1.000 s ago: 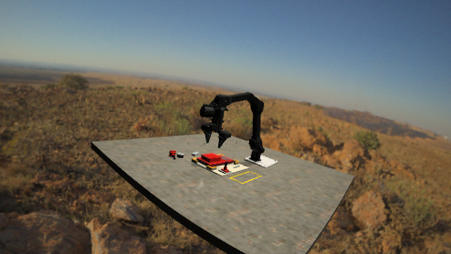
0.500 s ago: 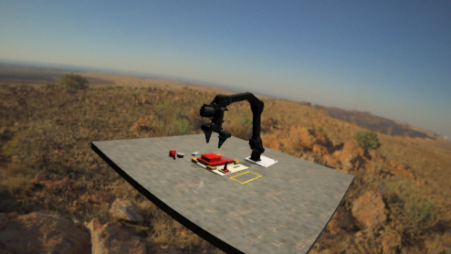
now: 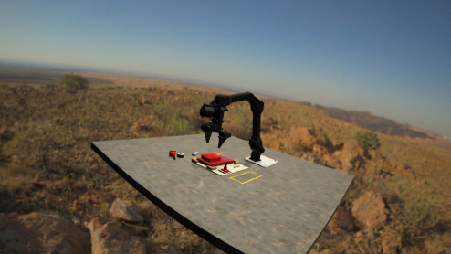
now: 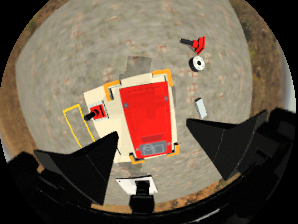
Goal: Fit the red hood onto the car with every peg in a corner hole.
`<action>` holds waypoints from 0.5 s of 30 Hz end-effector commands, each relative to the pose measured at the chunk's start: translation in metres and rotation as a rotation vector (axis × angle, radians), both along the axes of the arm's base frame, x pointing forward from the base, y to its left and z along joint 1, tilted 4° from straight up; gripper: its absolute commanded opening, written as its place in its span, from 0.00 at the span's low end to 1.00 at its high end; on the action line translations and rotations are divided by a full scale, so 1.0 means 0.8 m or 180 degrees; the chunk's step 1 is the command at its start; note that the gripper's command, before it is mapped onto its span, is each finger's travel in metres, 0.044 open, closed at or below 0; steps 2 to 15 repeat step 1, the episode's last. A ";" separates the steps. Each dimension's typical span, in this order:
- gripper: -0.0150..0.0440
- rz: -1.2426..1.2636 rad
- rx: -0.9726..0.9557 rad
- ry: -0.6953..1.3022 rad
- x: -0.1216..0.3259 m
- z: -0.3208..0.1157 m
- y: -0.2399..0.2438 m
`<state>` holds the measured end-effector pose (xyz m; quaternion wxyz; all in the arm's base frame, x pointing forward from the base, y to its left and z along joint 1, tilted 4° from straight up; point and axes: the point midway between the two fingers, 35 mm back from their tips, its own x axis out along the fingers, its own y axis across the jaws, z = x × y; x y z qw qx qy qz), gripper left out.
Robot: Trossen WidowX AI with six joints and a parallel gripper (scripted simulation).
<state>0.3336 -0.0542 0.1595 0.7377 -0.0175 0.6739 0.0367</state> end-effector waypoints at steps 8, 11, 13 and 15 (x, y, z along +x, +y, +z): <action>1.00 0.0016 0.0011 0.0002 0.000 0.000 0.001; 1.00 0.0016 0.0011 0.0002 0.000 0.000 0.001; 1.00 0.0016 0.0011 0.0002 0.000 0.000 0.001; 1.00 0.0016 0.0011 0.0002 0.000 0.000 0.001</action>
